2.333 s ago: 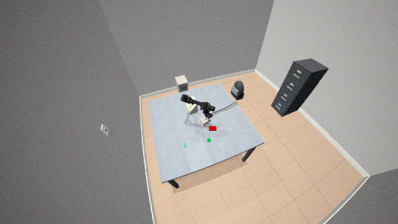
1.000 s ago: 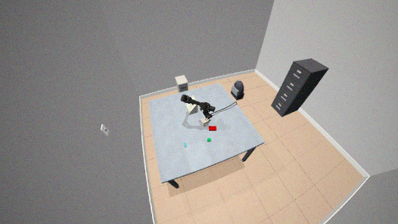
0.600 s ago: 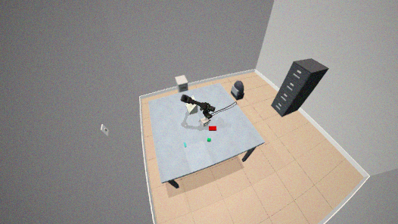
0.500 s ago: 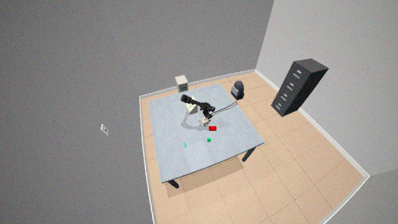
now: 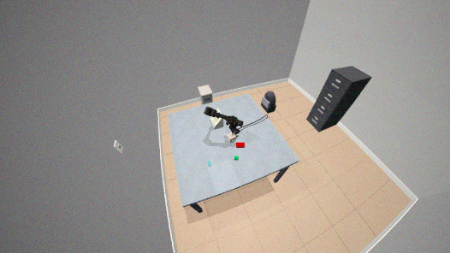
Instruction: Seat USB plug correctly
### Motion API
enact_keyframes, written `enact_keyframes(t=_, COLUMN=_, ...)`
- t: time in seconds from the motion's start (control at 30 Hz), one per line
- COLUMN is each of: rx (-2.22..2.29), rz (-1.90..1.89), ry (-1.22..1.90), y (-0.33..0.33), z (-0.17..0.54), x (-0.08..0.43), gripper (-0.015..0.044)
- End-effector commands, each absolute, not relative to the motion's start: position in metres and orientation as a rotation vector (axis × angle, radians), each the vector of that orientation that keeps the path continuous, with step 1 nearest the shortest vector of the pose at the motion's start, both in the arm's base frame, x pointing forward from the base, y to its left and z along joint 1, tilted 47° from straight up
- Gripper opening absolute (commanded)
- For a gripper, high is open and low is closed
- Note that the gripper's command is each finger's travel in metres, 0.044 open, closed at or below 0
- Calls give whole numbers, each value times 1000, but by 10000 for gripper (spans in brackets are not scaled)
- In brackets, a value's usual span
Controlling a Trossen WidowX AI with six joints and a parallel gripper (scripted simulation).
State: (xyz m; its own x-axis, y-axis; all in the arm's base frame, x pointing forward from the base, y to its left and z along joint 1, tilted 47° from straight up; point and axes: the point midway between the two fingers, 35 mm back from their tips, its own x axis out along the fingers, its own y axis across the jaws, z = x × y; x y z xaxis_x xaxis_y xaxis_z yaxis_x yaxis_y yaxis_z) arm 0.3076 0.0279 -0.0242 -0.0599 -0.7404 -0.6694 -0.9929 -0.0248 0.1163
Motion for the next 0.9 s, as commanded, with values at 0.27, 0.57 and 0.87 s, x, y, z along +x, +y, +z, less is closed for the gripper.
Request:
enact_keyframes(t=0.27, rx=-1810, rz=805, ry=1851, y=26, z=-25, x=307, gripper=0)
enact_keyframes(t=0.57, rx=-1810, rz=798, ry=1854, y=24, z=-25, x=307, gripper=0)
enact_keyframes(t=0.87, rx=-1811, rz=792, ry=1857, y=23, z=-26, x=307, gripper=0)
